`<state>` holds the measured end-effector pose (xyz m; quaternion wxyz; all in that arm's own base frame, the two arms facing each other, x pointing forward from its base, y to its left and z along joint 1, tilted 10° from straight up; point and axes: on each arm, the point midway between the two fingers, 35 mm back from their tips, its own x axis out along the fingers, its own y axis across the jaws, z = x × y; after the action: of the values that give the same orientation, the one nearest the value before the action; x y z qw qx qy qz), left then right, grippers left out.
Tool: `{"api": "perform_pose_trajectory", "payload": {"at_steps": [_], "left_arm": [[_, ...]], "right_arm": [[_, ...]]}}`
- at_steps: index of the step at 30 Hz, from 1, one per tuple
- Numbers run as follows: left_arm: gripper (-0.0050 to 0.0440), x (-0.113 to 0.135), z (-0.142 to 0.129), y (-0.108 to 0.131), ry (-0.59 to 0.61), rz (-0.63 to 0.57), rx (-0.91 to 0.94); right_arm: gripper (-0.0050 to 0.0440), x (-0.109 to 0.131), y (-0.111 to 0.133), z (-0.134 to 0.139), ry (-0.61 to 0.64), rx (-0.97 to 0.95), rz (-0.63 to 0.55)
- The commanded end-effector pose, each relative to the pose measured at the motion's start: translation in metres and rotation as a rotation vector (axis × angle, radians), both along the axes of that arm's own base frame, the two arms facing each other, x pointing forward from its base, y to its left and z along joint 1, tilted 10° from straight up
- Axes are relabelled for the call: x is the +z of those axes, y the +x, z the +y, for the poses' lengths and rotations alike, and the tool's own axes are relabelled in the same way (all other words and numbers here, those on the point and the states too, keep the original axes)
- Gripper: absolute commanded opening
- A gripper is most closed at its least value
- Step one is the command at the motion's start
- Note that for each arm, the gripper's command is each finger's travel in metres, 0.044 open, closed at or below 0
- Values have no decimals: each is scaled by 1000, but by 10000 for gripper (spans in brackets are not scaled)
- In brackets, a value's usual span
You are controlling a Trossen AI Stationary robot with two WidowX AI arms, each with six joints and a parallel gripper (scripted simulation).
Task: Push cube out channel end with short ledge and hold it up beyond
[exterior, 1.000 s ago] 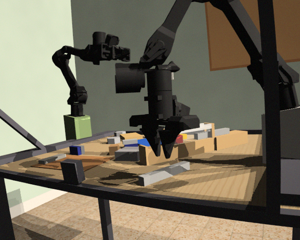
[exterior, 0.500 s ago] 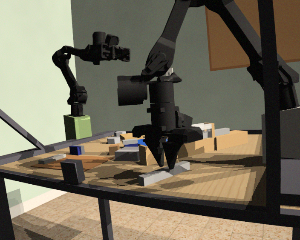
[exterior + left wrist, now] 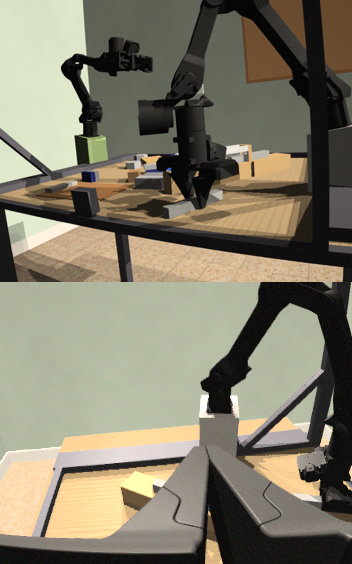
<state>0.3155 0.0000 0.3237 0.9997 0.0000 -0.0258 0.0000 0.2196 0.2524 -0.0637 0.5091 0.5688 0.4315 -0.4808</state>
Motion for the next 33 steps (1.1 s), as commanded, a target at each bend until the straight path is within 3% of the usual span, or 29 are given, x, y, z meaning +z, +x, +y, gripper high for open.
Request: {"api": "perform_pose_trajectory", "payload": {"at_steps": [1, 27, 28, 33], "left_arm": [[0, 8, 0, -2, 3, -21, -2], [0, 8, 0, -2, 3, -21, -2], [0, 8, 0, -2, 3, -21, -2], [0, 8, 0, -2, 3, -21, -2]], "right_arm": [[150, 5, 3, 5, 14, 4, -8], [150, 9, 4, 6, 22, 5, -14], [0, 8, 4, 6, 20, 4, -13], [0, 8, 4, 6, 20, 4, -13]]}}
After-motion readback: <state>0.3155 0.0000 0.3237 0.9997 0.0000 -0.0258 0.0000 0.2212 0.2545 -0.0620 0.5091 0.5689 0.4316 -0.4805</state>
